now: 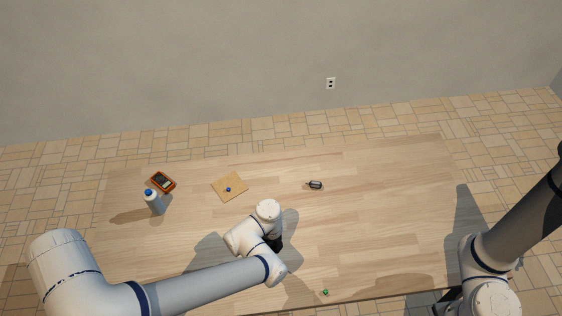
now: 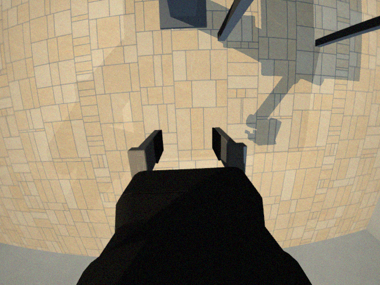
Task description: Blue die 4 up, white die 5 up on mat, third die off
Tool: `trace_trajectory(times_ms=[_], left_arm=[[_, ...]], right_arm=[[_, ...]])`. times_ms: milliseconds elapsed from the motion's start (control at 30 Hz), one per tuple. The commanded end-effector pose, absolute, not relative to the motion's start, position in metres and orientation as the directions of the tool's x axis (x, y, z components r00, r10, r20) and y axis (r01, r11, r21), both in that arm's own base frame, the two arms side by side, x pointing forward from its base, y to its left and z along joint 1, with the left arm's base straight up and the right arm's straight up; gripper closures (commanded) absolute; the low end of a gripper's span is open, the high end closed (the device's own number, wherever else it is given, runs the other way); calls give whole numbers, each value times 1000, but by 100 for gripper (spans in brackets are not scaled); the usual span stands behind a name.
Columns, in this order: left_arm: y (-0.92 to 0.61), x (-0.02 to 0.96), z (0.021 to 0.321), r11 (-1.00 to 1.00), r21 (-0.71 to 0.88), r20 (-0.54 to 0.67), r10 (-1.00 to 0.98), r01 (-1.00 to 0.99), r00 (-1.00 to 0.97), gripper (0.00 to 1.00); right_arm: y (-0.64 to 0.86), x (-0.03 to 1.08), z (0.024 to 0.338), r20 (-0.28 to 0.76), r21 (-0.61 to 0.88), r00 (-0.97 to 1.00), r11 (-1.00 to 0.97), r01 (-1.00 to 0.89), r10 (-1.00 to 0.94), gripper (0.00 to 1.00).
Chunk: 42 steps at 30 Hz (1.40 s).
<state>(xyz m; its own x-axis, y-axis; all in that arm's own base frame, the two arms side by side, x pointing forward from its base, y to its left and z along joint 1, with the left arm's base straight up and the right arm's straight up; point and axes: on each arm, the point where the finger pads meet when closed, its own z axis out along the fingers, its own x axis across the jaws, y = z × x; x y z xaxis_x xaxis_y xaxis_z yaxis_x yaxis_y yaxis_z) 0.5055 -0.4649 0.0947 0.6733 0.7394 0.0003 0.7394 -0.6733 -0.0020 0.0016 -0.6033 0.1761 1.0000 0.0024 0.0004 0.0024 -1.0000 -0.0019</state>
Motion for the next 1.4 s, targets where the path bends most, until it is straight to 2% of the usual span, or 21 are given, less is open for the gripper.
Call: trace_trajectory(times_ms=[0, 500, 1367], left_arm=[[-465, 506, 95, -673, 0, 0, 739, 739, 673, 36], [-466, 506, 89, -673, 0, 0, 739, 739, 673, 36], [-467, 507, 52, -673, 0, 0, 739, 739, 673, 36]], right_arm=[[-604, 1, 177, 0, 0, 1000, -1000, 2, 2, 0], [-604, 1, 177, 0, 0, 1000, -1000, 2, 2, 0], [-604, 1, 177, 0, 0, 1000, -1000, 2, 2, 0]])
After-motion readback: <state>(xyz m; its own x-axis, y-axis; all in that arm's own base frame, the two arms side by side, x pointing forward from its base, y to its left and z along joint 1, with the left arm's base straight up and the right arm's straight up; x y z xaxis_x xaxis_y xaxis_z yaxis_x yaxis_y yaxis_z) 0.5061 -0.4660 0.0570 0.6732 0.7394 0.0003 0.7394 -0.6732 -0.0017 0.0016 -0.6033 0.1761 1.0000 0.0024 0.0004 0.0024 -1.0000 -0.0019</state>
